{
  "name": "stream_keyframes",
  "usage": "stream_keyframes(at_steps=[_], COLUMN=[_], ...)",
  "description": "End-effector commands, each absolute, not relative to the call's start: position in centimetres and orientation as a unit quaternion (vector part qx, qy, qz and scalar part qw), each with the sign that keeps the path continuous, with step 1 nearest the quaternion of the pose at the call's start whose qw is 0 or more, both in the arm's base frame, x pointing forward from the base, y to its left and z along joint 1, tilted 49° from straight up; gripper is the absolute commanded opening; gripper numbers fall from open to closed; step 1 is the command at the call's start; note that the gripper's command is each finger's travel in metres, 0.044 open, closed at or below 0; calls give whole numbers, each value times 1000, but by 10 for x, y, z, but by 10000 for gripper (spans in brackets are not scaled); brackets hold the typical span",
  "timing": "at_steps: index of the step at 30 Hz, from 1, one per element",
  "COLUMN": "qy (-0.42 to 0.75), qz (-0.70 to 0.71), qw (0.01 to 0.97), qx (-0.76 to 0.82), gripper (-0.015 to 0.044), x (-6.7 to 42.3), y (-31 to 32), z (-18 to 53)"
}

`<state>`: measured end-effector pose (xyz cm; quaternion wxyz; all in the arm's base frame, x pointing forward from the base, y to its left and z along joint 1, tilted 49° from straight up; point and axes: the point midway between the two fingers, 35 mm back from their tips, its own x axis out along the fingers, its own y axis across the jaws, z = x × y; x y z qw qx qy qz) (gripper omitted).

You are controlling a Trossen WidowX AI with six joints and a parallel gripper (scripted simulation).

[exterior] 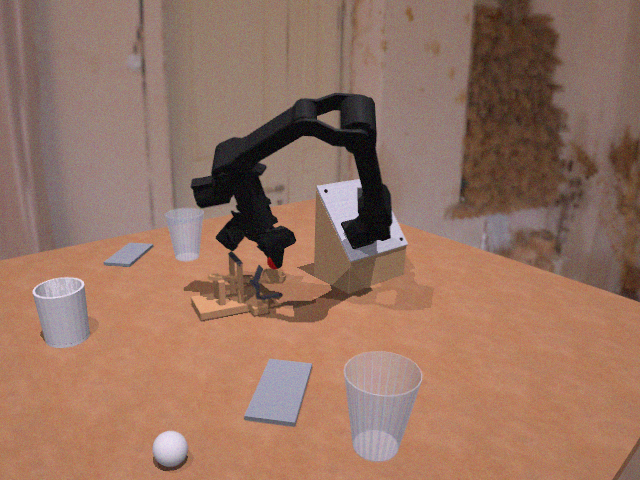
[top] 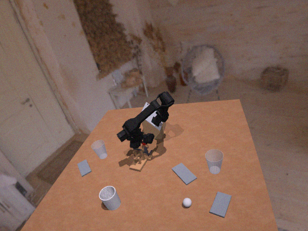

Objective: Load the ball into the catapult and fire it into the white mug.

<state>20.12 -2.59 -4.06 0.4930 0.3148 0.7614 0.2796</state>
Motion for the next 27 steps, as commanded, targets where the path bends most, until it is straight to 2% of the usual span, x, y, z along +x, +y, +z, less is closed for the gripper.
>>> stream_keyframes(at_steps=[1, 10, 20, 27], qy=[762, 762, 762, 761], qz=[279, 280, 280, 273], qw=[491, 493, 493, 498], qx=[318, 315, 314, 315], gripper=[0, 0, 263, 440], x=[200, 201, 202, 197], y=[-21, -21, -24, -105], z=[-44, -45, -43, 26])
